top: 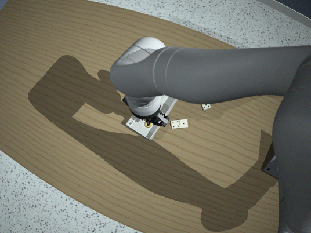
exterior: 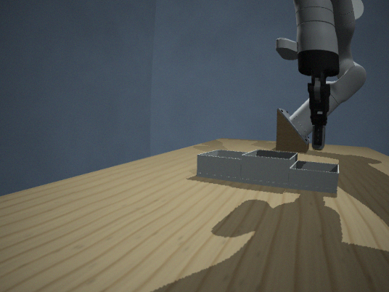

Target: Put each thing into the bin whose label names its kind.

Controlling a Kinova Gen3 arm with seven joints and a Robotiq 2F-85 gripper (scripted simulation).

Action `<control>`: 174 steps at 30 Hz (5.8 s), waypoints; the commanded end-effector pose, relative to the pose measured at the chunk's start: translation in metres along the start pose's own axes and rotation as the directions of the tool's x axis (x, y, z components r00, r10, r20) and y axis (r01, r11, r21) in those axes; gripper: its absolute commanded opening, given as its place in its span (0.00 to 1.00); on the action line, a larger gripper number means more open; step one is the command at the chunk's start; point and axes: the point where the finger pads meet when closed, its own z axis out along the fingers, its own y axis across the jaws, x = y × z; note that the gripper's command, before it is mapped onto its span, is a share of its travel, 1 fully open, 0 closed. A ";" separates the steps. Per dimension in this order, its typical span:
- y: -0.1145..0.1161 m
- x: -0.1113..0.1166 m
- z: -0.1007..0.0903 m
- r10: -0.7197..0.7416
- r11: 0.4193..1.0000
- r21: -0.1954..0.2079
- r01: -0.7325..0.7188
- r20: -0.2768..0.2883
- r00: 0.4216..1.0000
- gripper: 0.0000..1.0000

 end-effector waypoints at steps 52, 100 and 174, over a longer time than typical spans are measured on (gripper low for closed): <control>0.002 -0.001 0.032 -0.001 1.000 -0.004 0.001 0.002 1.000 0.31; 0.001 0.000 -0.056 -0.001 1.000 -0.004 0.001 0.002 1.000 1.00; 0.000 0.000 -0.139 -0.001 1.000 -0.004 0.001 0.002 1.000 1.00</control>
